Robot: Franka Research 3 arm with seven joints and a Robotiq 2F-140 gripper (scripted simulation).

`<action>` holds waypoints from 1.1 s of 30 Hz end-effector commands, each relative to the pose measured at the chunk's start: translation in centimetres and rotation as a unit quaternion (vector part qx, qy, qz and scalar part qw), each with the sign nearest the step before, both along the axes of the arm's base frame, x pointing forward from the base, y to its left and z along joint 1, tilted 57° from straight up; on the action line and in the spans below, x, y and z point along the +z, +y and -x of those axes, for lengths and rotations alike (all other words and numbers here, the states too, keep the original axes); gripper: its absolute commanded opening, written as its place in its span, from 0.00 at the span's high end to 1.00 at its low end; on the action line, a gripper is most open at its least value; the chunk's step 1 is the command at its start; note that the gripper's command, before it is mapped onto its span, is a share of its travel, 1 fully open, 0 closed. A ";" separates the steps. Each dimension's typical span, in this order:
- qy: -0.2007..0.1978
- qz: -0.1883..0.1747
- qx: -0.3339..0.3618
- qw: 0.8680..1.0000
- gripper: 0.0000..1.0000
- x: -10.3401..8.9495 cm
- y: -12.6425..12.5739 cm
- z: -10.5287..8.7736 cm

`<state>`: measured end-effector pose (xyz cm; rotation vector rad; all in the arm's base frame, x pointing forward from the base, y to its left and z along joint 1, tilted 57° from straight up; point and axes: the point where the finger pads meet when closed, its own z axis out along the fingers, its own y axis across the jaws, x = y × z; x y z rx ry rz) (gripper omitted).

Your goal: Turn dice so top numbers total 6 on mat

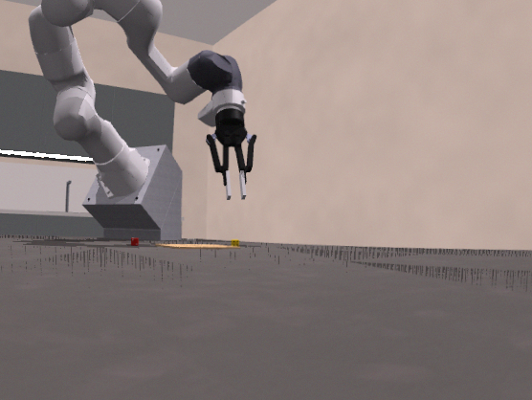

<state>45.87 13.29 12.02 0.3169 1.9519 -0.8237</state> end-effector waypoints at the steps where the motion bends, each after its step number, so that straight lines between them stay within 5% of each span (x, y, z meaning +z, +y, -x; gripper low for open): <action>1: 0.085 0.017 -0.004 0.996 0.81 -0.4 0.4 0.2; 14: 0.160 -0.036 -0.052 0.985 0.81 1.0 1.1 -0.5; 15: 0.160 -0.036 -0.052 0.985 0.00 1.0 1.1 -0.5; 27: 0.157 -0.039 -0.054 0.985 0.00 1.0 1.1 -0.5; 33: 0.072 -0.109 -0.109 0.985 0.00 0.5 0.5 -0.7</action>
